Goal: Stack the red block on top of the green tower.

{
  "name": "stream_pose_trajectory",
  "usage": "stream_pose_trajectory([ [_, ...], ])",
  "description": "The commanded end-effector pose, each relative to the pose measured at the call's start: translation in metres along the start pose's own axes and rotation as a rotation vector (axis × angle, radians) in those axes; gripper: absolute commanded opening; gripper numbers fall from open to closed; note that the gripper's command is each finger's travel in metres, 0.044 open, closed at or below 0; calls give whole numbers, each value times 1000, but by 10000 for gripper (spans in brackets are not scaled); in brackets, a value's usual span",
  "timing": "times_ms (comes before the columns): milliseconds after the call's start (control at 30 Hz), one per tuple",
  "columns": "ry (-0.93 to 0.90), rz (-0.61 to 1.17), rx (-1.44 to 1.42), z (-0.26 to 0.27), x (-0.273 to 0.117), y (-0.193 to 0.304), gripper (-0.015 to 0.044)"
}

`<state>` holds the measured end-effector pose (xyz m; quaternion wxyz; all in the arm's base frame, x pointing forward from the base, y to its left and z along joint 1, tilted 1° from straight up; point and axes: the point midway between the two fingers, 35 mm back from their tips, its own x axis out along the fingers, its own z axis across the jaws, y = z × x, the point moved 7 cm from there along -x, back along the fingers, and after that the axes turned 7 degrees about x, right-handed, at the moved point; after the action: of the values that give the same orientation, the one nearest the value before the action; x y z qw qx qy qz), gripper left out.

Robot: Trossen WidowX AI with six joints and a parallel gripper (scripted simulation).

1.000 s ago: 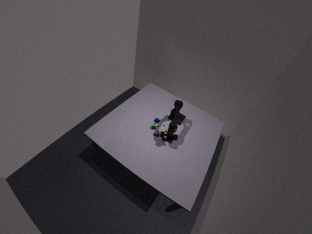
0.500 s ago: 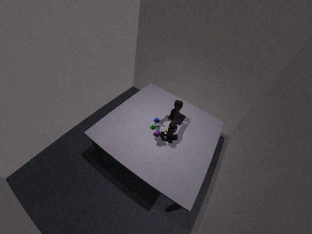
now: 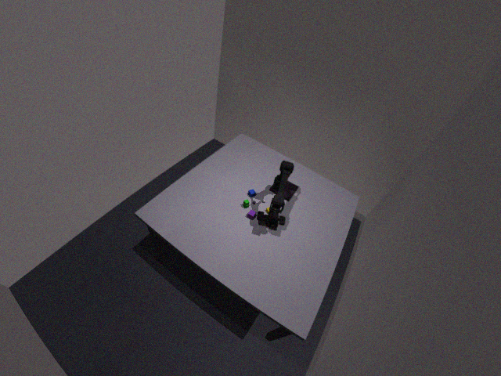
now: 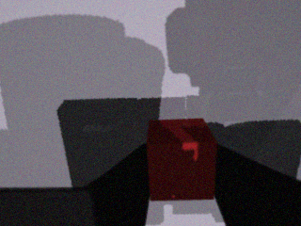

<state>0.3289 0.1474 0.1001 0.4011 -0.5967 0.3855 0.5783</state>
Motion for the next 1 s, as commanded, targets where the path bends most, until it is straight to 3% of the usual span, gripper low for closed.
stream_pose_trajectory([
  [0, 0, 0, -2, 0, 0, 0, 92],
  [100, 0, 0, -2, 0, 0, 0, 72],
  [200, 1, 0, -3, 0, -7, 0, 0],
  [967, 3, -1, -7, 1, -113, 0, 0],
])
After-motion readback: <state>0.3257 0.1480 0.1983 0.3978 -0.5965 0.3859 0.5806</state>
